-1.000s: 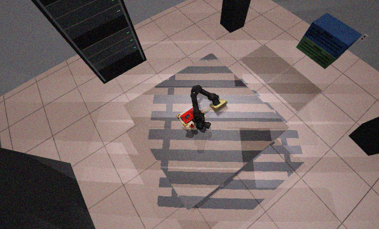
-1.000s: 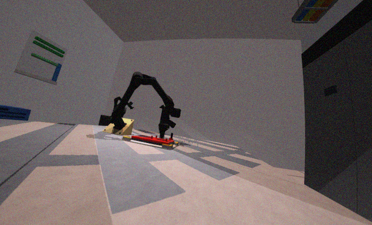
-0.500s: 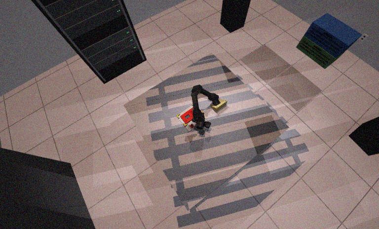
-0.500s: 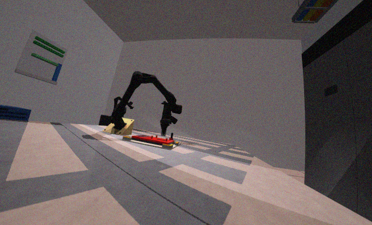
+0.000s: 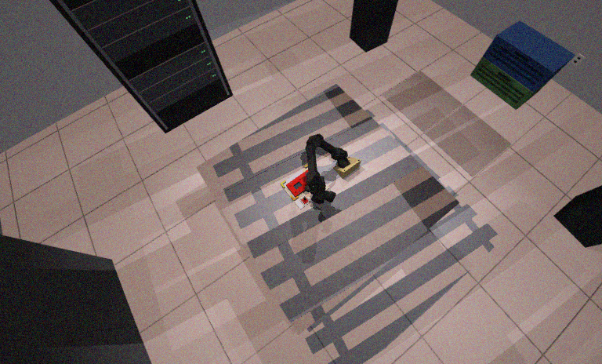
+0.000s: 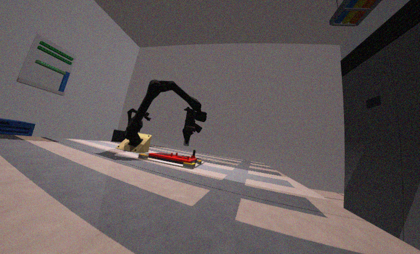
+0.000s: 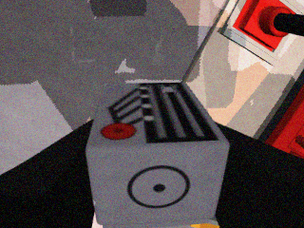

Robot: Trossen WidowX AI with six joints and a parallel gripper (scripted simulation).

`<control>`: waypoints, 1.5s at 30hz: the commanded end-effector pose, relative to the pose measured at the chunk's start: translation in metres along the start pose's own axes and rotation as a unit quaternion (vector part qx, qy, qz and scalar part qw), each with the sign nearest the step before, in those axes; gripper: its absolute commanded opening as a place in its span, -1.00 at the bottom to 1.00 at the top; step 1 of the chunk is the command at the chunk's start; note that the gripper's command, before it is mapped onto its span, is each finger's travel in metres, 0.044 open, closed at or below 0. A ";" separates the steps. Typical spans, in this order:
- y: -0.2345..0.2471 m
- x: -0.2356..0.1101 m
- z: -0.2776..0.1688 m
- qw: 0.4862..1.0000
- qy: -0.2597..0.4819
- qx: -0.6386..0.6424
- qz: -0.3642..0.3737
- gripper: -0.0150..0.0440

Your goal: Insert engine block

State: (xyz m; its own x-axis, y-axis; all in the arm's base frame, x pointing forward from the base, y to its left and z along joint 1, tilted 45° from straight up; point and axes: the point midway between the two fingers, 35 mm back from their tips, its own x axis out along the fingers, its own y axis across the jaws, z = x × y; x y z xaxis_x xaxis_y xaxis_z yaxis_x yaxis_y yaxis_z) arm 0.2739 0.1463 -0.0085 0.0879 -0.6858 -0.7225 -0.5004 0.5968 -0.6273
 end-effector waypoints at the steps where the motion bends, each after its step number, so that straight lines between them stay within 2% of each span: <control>1: 0.002 -0.011 0.000 1.000 -0.001 0.000 0.001 -0.49; 16: 0.005 -0.058 -0.007 1.000 0.001 0.001 0.000 -0.49; 23: 0.004 -0.033 -0.006 1.000 0.001 0.001 -0.001 -0.49; 32: 0.005 -0.033 -0.008 1.000 -0.020 0.001 -0.001 -0.49; 37: 0.005 -0.033 -0.011 0.998 -0.069 -0.001 0.000 -0.49; 45: 0.006 -0.030 -0.018 0.980 -0.200 -0.003 0.003 -0.49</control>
State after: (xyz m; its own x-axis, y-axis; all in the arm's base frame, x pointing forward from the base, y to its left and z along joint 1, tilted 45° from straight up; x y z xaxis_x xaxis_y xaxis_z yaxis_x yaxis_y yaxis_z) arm 0.2546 0.1641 0.0128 0.3551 -0.5107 -0.7830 -0.5055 0.5996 -0.6204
